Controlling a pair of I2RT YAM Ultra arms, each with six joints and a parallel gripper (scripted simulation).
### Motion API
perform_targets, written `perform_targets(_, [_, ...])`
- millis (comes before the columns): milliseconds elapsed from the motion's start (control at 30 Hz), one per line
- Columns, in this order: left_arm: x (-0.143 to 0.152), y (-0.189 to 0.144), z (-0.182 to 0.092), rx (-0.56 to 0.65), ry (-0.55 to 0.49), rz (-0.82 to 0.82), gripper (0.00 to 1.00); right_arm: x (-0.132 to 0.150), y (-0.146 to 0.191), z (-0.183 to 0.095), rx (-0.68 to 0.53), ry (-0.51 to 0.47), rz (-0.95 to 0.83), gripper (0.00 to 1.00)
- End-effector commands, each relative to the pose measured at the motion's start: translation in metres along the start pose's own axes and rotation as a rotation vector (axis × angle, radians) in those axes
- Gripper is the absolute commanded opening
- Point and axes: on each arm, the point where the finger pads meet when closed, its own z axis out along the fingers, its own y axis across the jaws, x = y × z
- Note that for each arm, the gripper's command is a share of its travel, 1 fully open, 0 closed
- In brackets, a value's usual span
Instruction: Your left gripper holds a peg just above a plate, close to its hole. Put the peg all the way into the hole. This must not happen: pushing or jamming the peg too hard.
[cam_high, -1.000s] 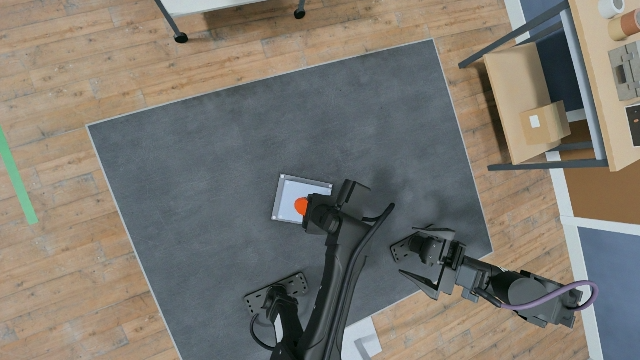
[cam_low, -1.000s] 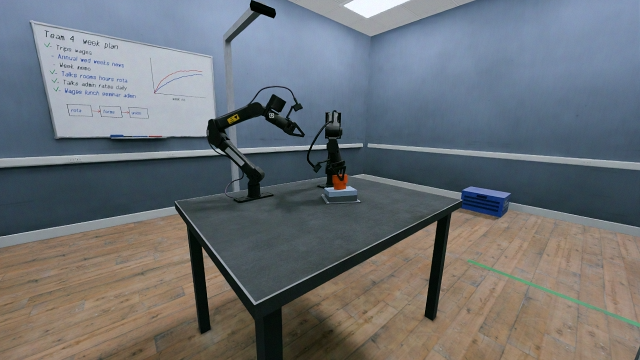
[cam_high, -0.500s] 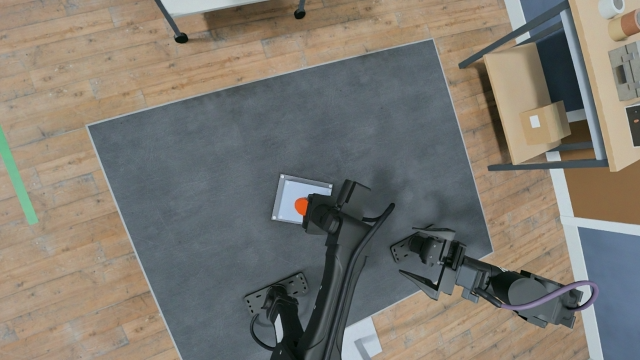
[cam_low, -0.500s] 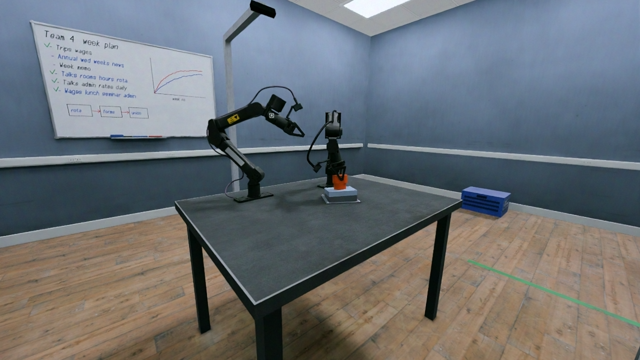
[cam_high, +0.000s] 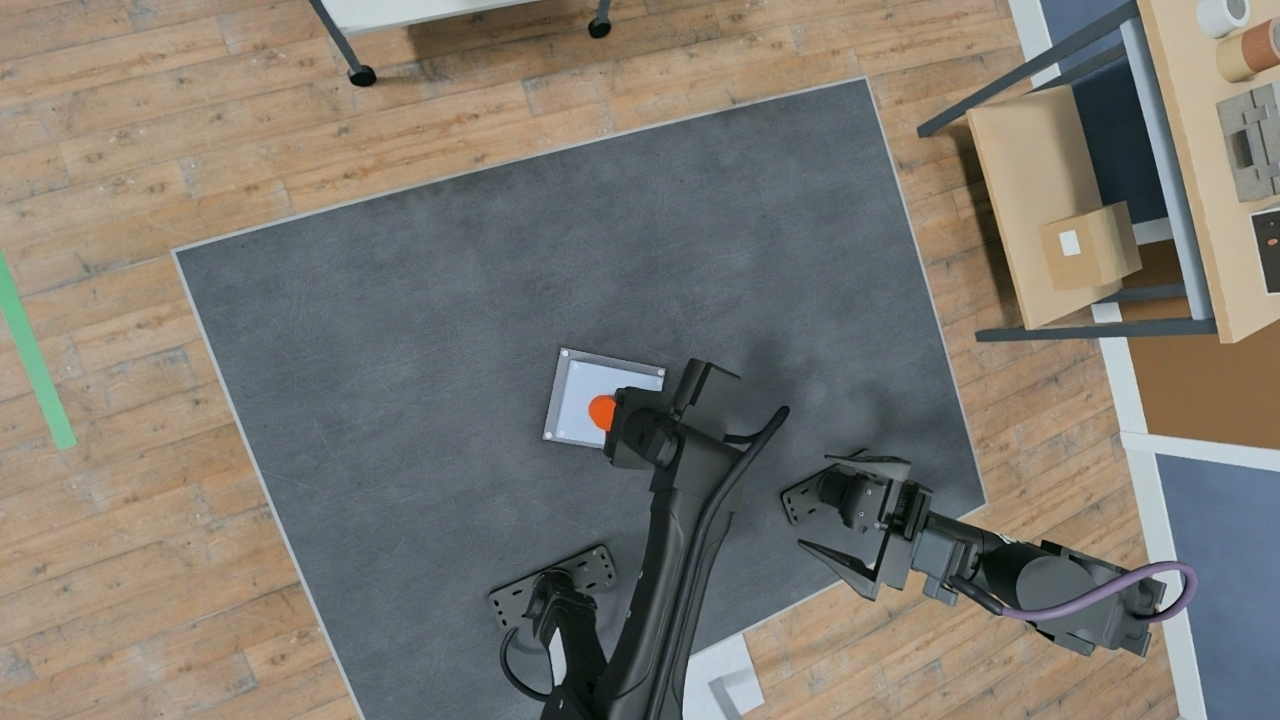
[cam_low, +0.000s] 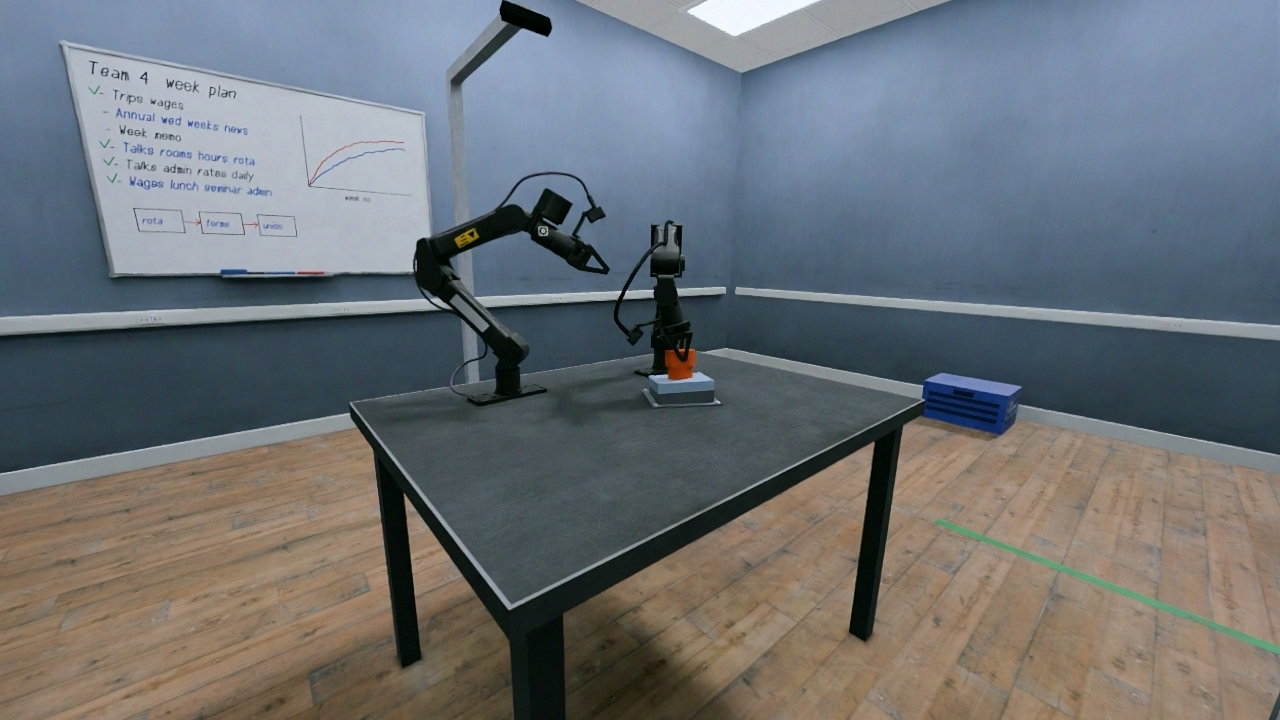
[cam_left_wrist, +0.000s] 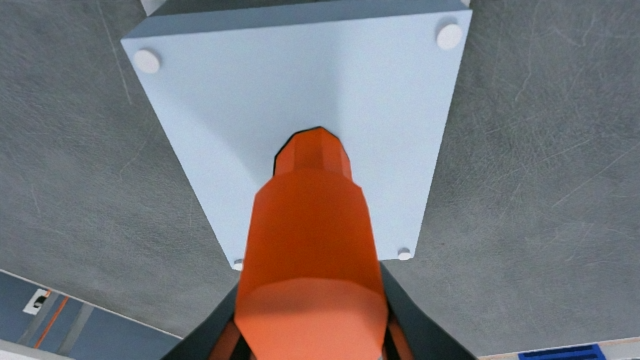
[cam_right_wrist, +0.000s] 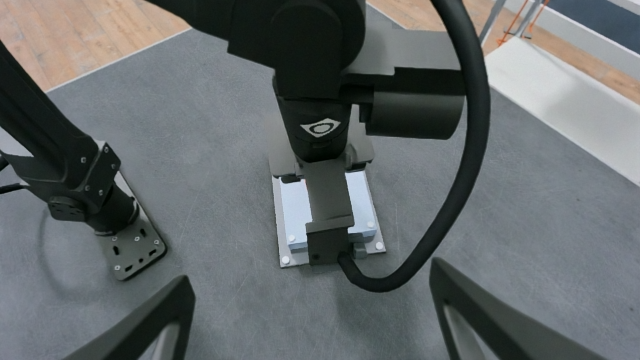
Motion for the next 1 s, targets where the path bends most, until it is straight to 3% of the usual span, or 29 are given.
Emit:
perform_targets(0, [0.002, 0.003, -0.005, -0.023, -0.005, -0.01, 0.4, -0.005, 0.001, -0.008, -0.001, -0.012, 0.005, 1.0])
perform_targets(500, [0.002, 0.003, -0.011, -0.044, -0.012, -0.021, 0.4, -0.005, 0.001, -0.008, -0.001, -0.012, 0.005, 1.0])
perform_targets(600, [-0.001, 0.002, 0.002, -0.007, -0.001, -0.002, 0.4, -0.005, 0.001, -0.008, -0.001, -0.012, 0.005, 1.0])
perform_targets(967, [-0.002, 0.004, 0.005, -0.019, -0.001, -0.014, 0.4, -0.005, 0.001, -0.008, -0.001, -0.012, 0.005, 1.0])
